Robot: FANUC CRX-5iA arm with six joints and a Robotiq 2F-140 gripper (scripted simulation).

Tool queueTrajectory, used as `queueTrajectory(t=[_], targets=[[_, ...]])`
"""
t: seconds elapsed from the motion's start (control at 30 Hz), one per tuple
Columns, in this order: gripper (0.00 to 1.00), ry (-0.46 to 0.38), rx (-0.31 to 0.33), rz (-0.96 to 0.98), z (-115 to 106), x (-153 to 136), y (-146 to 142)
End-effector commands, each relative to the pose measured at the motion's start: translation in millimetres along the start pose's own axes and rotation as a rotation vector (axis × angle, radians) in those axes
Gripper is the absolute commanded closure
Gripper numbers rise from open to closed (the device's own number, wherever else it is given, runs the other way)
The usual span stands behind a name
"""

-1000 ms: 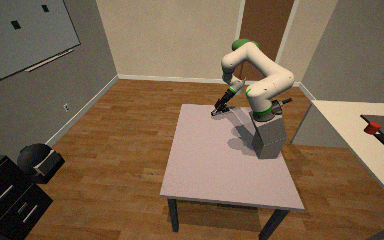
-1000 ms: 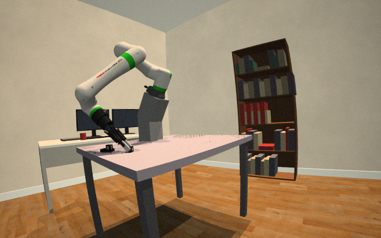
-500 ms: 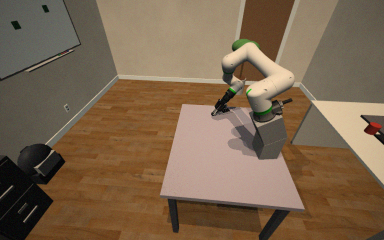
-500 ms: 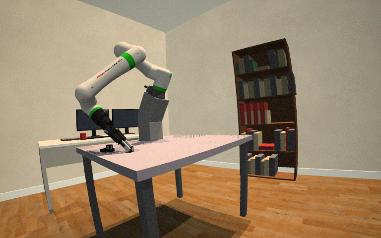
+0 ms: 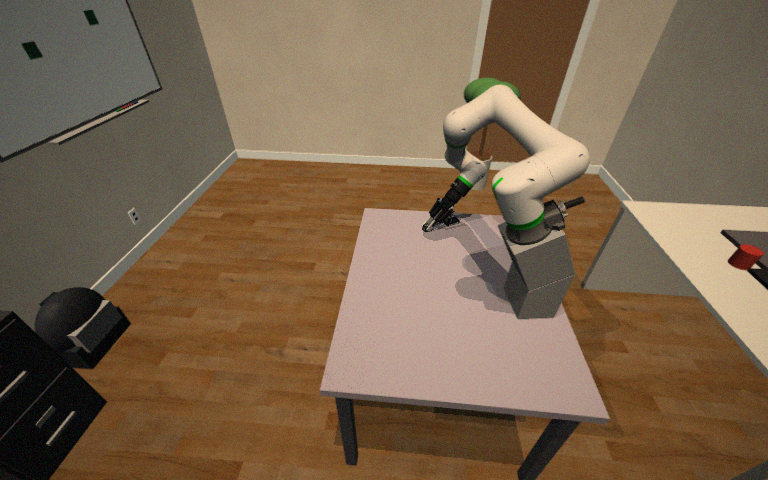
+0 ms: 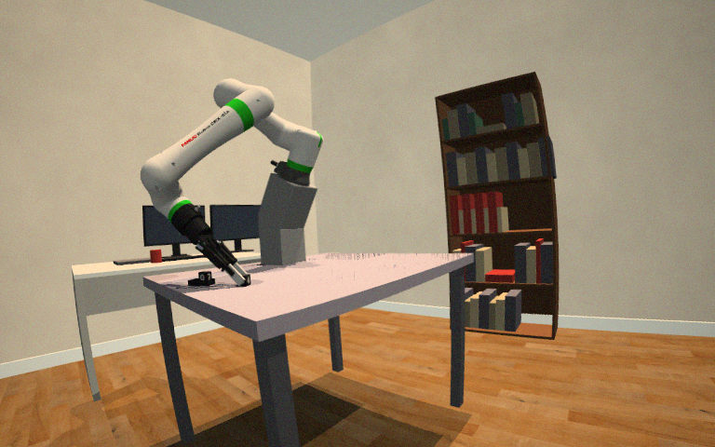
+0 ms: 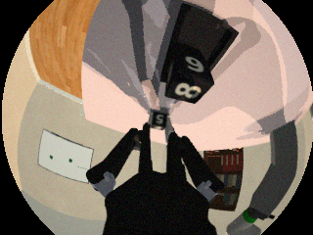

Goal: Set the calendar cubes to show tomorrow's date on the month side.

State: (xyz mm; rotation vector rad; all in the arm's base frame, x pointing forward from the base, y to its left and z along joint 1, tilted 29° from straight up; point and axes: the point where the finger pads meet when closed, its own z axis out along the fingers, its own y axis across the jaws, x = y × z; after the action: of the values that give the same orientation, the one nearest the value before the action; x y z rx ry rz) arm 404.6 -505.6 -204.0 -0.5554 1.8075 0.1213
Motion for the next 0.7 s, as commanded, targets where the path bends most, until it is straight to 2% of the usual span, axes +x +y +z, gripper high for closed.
queueTrajectory(t=[0.0,0.43,0.67], targets=[[0.75,0.0,0.0,0.0,-0.2,0.0,-0.2],[0.75,0.0,0.0,0.0,-0.2,0.0,-0.2],[0.7,0.0,0.0,0.0,-0.2,0.0,-0.2]])
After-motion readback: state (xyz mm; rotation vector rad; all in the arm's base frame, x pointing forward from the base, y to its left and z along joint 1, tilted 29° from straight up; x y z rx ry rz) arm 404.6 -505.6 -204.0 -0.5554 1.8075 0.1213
